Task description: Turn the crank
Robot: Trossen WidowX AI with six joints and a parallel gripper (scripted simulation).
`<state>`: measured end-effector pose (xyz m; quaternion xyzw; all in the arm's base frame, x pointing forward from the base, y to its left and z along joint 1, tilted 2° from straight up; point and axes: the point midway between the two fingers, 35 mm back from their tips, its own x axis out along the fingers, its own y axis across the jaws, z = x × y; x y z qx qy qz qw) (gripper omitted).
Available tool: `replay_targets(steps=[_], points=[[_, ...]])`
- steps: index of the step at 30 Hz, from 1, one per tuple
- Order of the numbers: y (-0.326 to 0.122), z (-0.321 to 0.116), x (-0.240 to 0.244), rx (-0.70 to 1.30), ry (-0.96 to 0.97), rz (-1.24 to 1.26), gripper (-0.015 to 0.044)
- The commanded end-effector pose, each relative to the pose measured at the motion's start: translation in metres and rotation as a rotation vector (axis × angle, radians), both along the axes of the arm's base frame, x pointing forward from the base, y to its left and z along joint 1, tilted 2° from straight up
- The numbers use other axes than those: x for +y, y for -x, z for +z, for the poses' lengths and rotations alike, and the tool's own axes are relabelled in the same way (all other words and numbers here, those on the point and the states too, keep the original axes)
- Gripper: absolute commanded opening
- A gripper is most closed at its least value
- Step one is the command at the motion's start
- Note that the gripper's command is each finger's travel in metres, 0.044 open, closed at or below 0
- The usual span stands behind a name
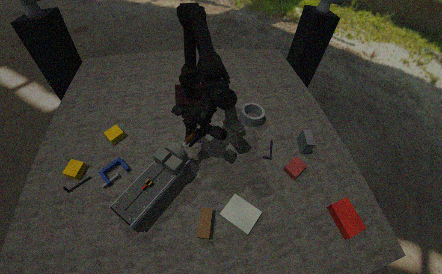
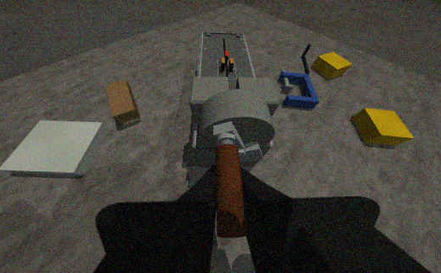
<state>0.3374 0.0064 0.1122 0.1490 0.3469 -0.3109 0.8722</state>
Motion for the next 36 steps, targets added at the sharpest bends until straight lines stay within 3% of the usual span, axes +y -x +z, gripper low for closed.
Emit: replay_targets(steps=[1, 36], points=[[-0.006, -0.004, 0.007, -0.002, -0.011, 0.009, 0.0000], [-0.013, -0.038, 0.014, -0.002, -0.011, 0.009, 0.0000]])
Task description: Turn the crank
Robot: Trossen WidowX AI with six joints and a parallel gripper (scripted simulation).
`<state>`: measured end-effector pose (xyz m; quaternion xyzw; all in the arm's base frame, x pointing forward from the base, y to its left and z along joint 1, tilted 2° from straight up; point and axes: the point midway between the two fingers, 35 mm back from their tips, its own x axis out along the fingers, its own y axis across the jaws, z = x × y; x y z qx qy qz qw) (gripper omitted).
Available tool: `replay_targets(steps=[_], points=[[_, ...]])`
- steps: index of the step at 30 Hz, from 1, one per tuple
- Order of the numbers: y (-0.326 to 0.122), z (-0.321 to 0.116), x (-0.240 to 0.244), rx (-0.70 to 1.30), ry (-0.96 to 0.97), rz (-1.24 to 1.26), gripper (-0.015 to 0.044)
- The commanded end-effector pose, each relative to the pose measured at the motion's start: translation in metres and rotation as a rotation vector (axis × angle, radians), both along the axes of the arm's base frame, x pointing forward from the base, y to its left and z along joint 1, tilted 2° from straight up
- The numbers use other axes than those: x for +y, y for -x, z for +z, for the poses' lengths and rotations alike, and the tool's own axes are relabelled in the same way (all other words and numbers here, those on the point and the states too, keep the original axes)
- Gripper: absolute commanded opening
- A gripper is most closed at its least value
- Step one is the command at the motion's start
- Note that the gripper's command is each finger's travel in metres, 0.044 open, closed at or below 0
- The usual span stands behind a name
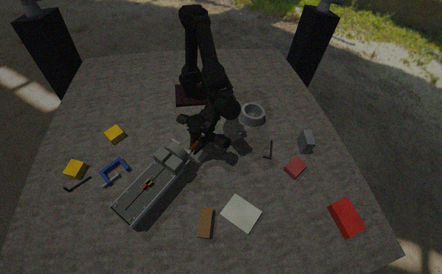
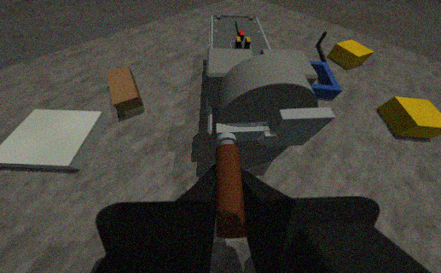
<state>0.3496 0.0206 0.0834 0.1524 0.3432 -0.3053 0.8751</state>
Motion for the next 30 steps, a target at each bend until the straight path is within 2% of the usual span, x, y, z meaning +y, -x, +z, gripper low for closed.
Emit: replay_targets(steps=[1, 30], points=[[0.000, -0.010, 0.000, 0.010, -0.005, 0.001, 0.0000], [0.005, -0.023, -0.007, 0.011, -0.004, 0.001, 0.0000]])
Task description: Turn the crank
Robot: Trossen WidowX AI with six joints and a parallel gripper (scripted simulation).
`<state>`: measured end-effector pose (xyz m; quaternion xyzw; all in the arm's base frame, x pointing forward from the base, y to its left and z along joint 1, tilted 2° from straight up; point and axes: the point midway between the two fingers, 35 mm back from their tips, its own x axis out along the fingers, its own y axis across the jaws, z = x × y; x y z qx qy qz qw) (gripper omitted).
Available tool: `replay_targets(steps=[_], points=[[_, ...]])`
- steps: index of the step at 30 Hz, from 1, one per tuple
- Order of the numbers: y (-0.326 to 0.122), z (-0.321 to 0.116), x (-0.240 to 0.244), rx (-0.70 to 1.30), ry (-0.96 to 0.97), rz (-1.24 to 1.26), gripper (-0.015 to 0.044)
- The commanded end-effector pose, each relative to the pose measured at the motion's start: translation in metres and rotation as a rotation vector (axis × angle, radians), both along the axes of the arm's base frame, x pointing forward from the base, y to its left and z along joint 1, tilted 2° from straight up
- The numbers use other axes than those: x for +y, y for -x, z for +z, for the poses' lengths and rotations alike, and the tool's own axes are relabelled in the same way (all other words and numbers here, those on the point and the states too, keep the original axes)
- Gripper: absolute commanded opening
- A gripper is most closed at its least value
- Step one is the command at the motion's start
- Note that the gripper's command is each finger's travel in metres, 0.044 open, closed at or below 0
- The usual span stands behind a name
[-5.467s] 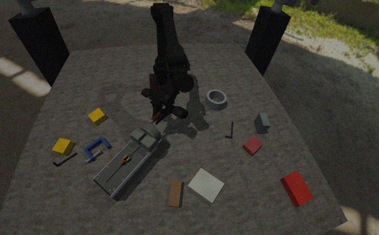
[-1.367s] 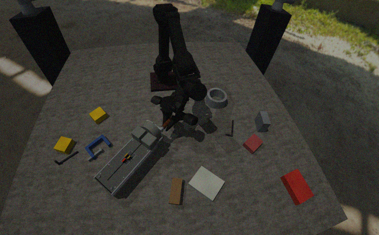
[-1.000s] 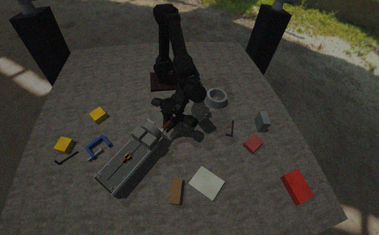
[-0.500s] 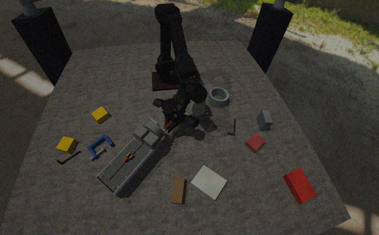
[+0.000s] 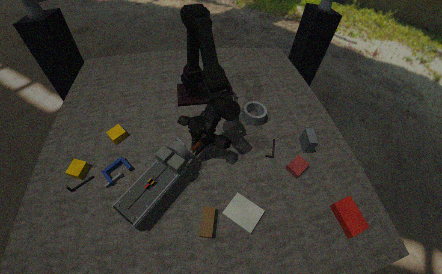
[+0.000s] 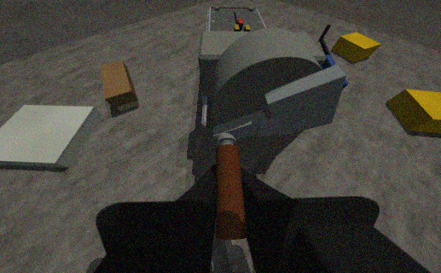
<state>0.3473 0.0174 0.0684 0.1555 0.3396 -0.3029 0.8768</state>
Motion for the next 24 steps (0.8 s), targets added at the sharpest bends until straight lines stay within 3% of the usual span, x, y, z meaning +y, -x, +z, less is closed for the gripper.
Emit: replay_targets(steps=[1, 24], points=[[0.0025, -0.0085, -0.0037, 0.021, 0.000, -0.001, 0.0000], [0.0046, -0.0119, -0.0065, 0.021, 0.000, -0.001, 0.0000]])
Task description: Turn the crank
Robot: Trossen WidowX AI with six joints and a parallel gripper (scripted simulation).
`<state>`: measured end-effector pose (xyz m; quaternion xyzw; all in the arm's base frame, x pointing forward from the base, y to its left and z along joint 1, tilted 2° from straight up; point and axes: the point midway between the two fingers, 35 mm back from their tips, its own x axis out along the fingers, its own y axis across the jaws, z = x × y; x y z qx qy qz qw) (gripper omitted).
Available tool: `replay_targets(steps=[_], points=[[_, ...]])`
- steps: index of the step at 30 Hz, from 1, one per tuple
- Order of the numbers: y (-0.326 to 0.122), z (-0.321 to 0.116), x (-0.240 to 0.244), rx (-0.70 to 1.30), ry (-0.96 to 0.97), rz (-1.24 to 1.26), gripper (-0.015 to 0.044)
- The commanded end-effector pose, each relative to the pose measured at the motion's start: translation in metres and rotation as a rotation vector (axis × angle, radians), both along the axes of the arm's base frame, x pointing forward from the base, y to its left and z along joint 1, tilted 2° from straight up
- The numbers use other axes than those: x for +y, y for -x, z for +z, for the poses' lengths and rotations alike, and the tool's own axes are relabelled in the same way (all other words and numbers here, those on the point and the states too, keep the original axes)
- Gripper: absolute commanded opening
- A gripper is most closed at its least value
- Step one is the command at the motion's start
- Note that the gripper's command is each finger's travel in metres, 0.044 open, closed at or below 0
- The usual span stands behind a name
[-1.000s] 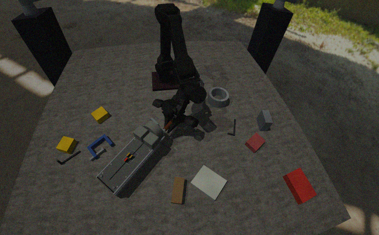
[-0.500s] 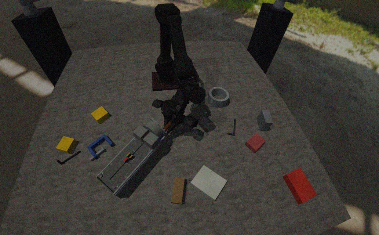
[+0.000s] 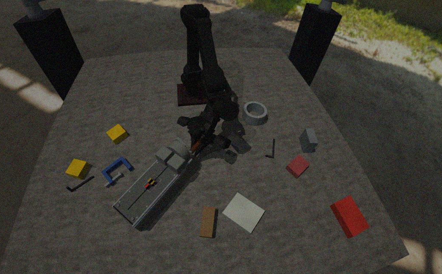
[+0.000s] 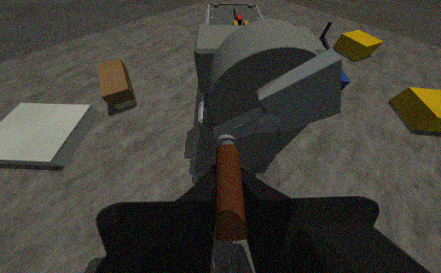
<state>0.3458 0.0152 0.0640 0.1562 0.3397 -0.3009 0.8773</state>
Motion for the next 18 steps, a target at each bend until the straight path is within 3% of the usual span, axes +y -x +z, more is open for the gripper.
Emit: replay_targets(steps=[1, 18], points=[[0.0032, -0.0077, -0.0045, 0.022, 0.003, -0.004, 0.0000], [0.0043, -0.0092, -0.0060, 0.023, 0.003, -0.004, 0.0000]])
